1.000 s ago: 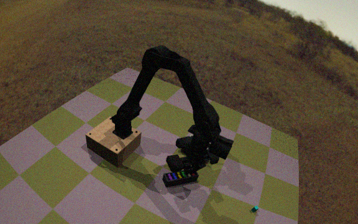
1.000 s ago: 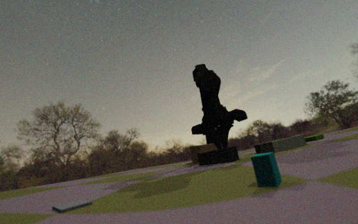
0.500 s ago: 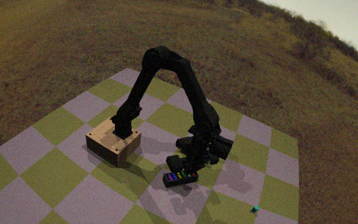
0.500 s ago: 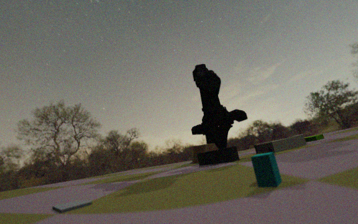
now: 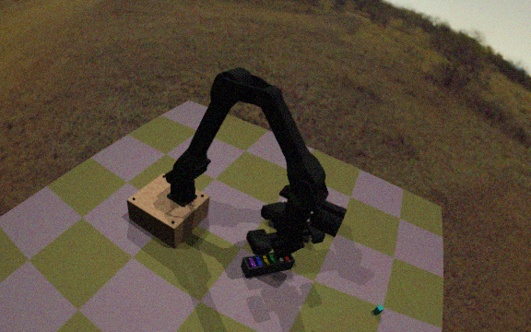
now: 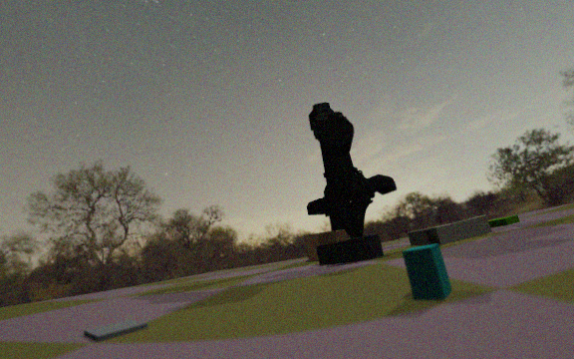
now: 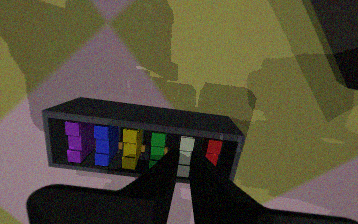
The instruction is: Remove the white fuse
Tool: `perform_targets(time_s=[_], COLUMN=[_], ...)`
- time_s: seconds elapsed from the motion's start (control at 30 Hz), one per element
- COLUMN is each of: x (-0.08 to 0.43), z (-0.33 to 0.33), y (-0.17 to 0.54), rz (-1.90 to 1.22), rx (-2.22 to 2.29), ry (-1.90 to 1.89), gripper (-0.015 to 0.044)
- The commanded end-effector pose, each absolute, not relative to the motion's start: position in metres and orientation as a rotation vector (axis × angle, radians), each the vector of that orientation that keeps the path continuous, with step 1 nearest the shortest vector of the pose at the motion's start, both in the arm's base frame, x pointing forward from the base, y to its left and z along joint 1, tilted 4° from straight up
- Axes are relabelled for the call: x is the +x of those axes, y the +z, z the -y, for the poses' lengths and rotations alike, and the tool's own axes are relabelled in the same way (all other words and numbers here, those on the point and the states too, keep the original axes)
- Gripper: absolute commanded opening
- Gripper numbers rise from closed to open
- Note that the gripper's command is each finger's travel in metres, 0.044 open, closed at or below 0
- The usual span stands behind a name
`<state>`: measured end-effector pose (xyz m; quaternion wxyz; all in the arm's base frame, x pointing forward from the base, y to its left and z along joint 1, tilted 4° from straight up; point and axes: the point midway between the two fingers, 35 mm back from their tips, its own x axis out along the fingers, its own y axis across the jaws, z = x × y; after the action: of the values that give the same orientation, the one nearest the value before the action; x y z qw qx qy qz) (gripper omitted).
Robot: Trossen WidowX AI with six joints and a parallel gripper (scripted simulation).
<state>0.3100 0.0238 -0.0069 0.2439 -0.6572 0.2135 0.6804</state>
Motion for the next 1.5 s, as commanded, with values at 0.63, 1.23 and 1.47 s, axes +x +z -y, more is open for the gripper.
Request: perform_targets(time_s=[0.63,1.23,1.47], x=[0.311,0.312,0.312], z=[-0.023,-0.023,-0.022], y=[0.006,0.015,0.018], rz=[-0.584,-0.586,-0.587], rx=[-1.799,-1.799,-1.799], ry=[1.854,1.853,1.853], gripper=[0.0,0.0,0.0])
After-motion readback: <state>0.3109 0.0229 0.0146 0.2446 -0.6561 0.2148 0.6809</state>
